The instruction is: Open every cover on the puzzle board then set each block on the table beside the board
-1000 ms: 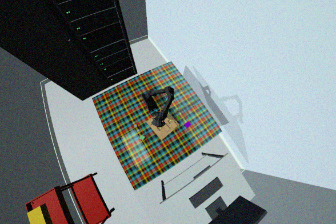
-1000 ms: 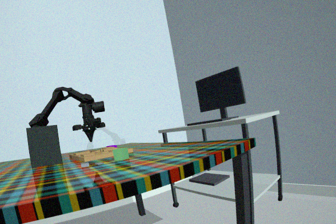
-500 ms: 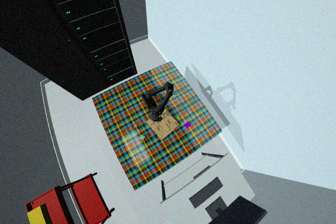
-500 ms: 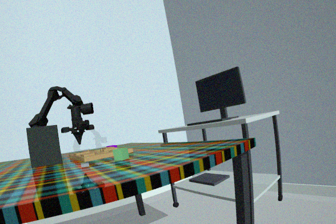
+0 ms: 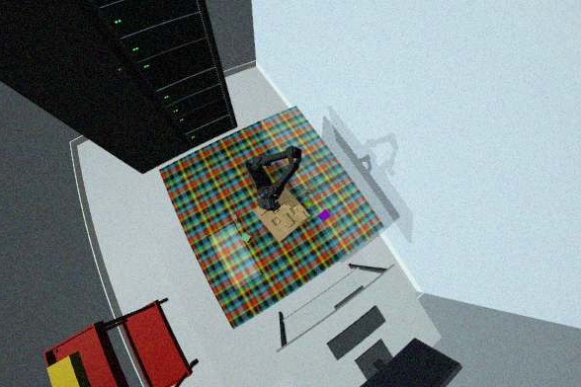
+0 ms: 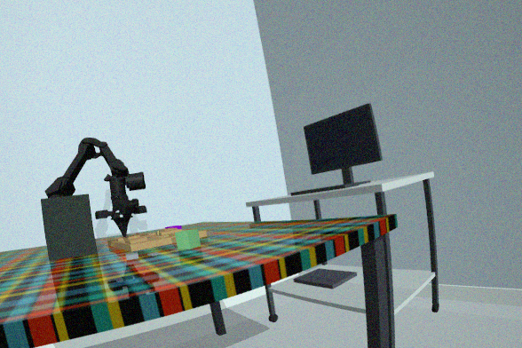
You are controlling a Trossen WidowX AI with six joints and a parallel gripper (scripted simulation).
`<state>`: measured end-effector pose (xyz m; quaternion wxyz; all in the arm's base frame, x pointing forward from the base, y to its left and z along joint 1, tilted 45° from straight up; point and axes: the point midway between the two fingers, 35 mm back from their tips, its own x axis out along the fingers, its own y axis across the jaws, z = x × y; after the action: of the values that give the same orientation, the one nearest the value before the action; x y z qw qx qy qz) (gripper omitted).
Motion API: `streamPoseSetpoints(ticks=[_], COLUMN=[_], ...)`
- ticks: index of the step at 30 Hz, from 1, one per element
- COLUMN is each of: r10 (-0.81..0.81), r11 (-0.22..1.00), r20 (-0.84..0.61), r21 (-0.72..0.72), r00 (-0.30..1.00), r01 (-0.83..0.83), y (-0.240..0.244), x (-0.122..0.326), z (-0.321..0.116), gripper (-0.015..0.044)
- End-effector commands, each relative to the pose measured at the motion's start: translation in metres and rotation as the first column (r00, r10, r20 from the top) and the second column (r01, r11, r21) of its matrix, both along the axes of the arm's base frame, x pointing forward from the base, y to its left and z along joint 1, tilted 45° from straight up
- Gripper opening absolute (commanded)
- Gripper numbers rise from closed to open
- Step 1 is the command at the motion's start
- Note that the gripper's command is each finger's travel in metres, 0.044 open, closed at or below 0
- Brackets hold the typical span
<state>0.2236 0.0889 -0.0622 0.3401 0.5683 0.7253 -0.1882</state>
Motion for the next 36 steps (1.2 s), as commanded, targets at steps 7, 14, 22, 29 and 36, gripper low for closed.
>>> streamPoseSetpoints(ticks=[7, 14, 22, 29, 36], r10=[-0.003, -0.003, -0.003, -0.003, -0.003], r11=[1.000, 1.000, 1.000, 1.000, 1.000], r20=[-0.003, -0.004, -0.004, -0.003, -0.003], r21=[0.004, 0.005, 0.005, 0.005, 0.004], r00=[1.000, 1.000, 1.000, 1.000, 1.000], r01=[0.003, 0.003, 0.003, 0.003, 0.003], y=[0.007, 0.012, 0.012, 0.012, 0.009], x=[-0.003, -0.004, -0.004, 0.000, 0.009], z=[-0.008, -0.013, -0.013, -0.016, -0.023], gripper=[0.0000, 0.0000, 0.0000, 0.0000, 0.0000])
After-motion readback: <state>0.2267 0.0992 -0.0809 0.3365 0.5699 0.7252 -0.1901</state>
